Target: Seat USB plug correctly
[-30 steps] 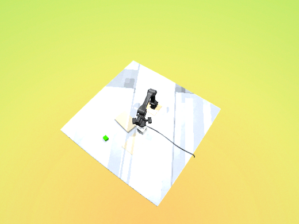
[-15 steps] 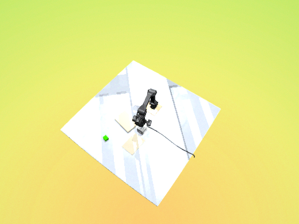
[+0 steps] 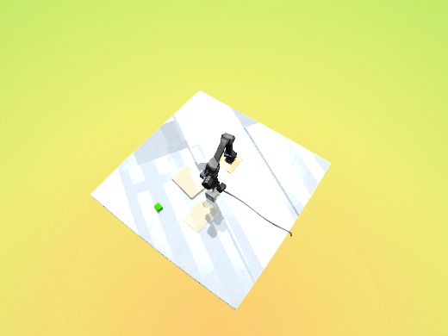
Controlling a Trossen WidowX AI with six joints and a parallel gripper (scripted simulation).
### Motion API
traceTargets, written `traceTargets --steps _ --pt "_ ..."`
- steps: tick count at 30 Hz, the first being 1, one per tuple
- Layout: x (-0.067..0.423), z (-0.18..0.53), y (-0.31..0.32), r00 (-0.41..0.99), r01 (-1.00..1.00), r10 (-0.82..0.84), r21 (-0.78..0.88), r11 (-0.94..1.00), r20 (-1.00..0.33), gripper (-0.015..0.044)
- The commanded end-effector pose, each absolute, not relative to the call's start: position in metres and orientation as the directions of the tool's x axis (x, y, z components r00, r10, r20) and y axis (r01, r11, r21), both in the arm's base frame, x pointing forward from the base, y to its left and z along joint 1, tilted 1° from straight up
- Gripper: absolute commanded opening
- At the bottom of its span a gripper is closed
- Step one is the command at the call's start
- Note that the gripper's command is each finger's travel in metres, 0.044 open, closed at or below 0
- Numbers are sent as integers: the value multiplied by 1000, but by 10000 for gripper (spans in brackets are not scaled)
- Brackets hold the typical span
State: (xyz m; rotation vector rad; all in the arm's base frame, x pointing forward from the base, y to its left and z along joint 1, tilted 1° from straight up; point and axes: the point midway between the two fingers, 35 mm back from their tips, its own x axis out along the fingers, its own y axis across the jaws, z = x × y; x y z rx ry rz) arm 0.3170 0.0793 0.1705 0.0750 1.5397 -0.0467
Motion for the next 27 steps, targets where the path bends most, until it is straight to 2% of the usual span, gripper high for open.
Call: traceTargets --steps 1,14,27 --pt "317 170 79 31 191 17 23 981 -999 0" --pt "317 170 79 31 508 17 31 861 -999 0" --pt "317 170 79 31 766 17 35 642 -999 0"
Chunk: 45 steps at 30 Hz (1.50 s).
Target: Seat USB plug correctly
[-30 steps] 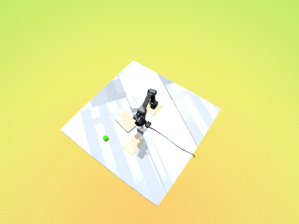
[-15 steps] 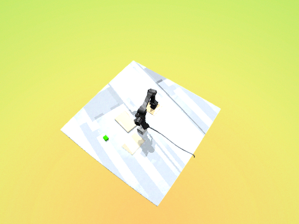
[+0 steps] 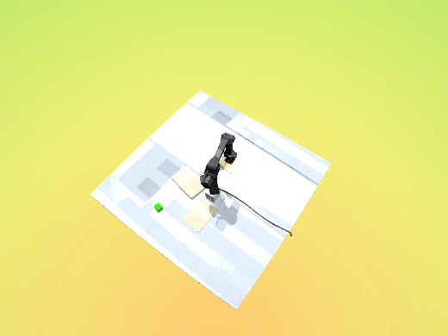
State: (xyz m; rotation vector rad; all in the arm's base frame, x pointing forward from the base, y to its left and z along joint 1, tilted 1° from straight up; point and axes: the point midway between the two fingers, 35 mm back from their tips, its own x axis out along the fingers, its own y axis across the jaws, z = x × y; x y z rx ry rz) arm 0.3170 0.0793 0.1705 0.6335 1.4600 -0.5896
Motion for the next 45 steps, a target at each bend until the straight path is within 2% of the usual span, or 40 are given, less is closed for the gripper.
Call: traceTargets --steps 1,16,30,45 --pt "317 170 79 31 783 17 35 622 -999 0" --pt "317 170 79 31 961 17 35 275 -999 0" --pt "317 170 79 31 996 17 30 -85 -999 0" --pt "317 170 79 31 994 17 30 -101 -999 0"
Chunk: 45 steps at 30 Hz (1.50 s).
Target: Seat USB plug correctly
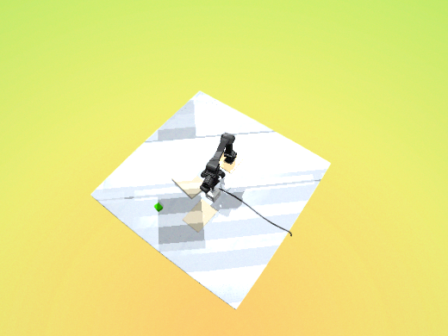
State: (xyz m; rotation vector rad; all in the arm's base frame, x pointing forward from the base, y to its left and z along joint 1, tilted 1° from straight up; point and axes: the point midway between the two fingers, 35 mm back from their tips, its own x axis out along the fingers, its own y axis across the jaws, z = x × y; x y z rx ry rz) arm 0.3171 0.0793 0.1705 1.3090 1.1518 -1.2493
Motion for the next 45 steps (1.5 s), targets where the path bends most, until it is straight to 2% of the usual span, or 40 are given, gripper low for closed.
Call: traceTargets --steps 1,45 --pt "317 170 79 32 995 17 30 -97 -999 0" --pt "317 165 78 31 998 12 30 -59 -999 0"
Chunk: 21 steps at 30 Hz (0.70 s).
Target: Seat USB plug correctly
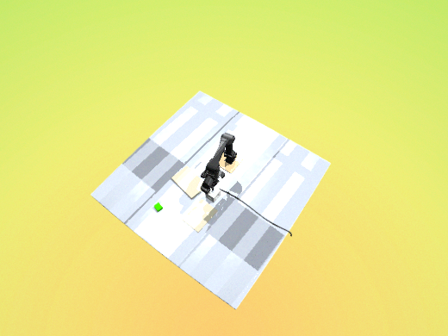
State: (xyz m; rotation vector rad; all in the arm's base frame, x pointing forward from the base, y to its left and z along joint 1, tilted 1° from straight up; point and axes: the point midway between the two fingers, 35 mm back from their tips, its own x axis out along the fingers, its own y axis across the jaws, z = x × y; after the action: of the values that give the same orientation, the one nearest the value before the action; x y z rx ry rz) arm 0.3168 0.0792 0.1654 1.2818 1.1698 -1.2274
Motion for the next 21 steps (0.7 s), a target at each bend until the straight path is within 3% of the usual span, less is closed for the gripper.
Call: traceTargets --steps 1,21 --pt "317 165 78 31 998 12 30 -58 -999 0" --pt "317 163 78 31 999 10 30 -40 -999 0"
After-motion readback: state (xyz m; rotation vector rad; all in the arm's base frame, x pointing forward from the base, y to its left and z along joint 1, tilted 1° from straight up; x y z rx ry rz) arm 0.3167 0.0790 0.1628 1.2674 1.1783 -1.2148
